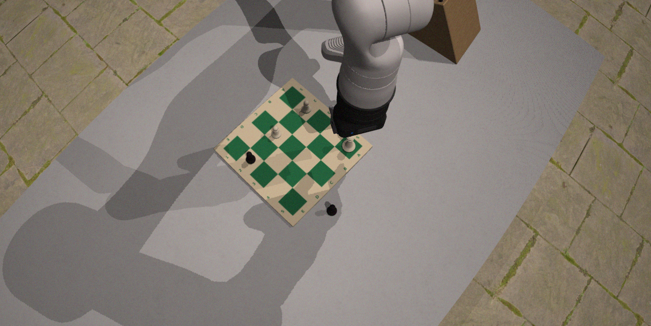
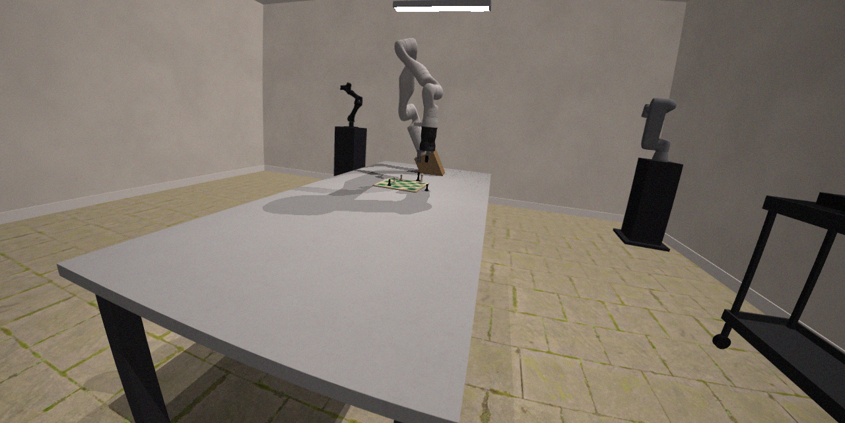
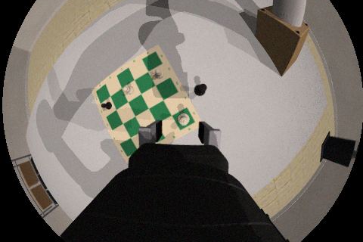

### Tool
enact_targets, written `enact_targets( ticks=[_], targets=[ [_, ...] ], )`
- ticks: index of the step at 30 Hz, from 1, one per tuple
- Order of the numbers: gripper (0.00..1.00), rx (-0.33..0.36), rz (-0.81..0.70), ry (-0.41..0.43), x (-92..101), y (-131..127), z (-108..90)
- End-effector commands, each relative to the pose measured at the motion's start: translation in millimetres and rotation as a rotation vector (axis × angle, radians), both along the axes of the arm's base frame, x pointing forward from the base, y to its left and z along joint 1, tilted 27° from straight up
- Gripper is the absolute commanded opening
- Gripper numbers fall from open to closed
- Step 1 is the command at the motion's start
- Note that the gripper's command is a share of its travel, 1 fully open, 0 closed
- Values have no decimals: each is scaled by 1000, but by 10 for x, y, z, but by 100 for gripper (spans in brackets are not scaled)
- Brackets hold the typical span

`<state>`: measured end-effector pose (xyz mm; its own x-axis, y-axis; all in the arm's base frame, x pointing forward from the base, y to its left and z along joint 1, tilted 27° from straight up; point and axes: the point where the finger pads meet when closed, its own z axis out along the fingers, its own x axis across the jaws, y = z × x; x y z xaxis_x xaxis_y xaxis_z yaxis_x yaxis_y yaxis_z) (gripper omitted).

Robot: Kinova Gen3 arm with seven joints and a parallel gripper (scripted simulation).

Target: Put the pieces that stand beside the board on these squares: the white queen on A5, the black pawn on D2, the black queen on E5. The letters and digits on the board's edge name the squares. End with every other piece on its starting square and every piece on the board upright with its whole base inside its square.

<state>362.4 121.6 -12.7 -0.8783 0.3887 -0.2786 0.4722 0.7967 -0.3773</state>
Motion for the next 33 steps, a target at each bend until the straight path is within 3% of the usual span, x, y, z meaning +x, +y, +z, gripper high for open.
enact_targets(
  ticks=[1,22,33],
  targets=[
    [100,-3,31,21,20,-11,-11],
    [100,-51,460,264,198,-10,-76],
    [100,-81,822,464,370,41,-146]
  ],
)
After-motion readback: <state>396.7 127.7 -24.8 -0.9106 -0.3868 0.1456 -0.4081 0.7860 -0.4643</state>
